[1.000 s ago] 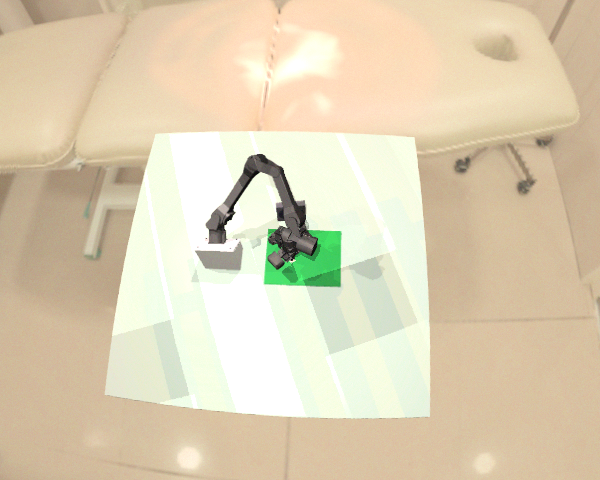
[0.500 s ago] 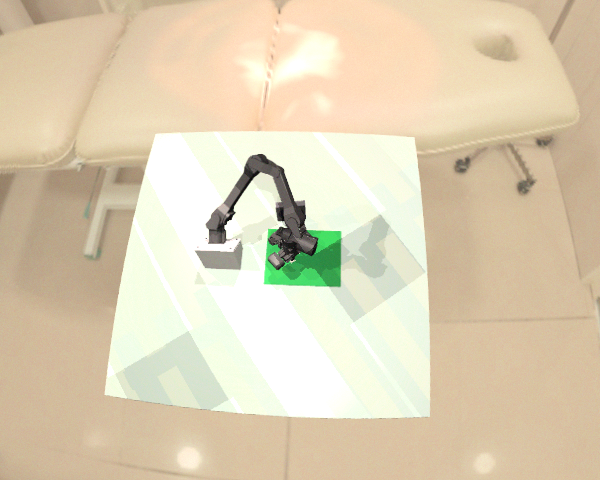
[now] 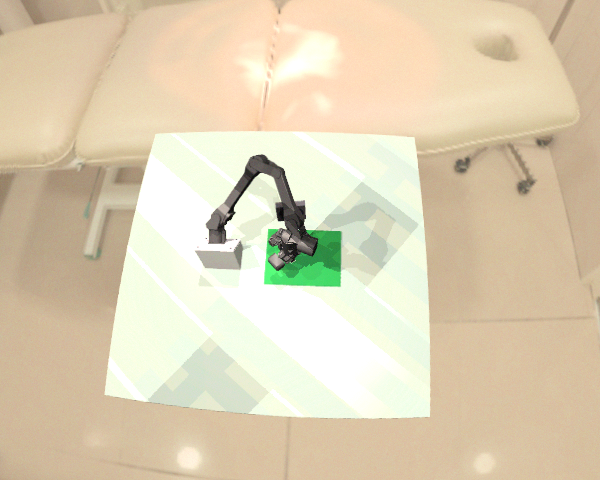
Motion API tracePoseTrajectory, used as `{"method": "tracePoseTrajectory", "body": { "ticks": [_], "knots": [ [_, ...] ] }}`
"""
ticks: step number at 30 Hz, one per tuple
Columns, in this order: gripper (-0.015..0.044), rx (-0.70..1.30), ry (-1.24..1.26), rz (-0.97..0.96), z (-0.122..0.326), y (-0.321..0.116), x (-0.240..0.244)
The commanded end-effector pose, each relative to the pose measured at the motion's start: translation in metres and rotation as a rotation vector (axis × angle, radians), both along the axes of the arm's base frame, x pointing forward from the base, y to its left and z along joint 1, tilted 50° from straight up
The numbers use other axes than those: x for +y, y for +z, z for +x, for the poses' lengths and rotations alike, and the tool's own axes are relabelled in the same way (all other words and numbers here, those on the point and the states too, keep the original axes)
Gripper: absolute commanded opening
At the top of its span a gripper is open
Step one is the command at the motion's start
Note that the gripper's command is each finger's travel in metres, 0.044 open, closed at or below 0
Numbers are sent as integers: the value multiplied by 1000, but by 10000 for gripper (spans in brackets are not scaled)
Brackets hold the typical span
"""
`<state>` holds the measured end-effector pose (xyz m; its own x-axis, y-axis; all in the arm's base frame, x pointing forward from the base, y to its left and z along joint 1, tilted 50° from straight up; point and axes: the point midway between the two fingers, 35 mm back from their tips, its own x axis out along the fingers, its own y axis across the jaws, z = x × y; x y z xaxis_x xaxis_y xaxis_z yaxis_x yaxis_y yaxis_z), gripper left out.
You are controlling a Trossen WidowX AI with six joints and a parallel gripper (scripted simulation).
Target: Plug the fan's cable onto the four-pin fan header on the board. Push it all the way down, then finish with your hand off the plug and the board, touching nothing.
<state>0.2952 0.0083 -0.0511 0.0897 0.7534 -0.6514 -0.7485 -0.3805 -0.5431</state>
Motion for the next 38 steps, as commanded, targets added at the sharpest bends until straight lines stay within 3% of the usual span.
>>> {"method": "tracePoseTrajectory", "body": {
  "ticks": [1, 2, 12, 15, 19, 26, 38],
  "knots": [
    [0, 3, -1, 6, 0, -2, 3],
    [0, 3, -1, 6, 0, -3, 4],
    [260, 0, 0, 0, 0, -1, 1],
    [260, 0, 0, -1, 0, 1, -2],
    [260, 3, -1, 2, -4, 32, -39],
    [260, 3, -1, 3, -4, 34, -42],
    [260, -2, -1, -1, 72, -23, -102]
  ]
}}
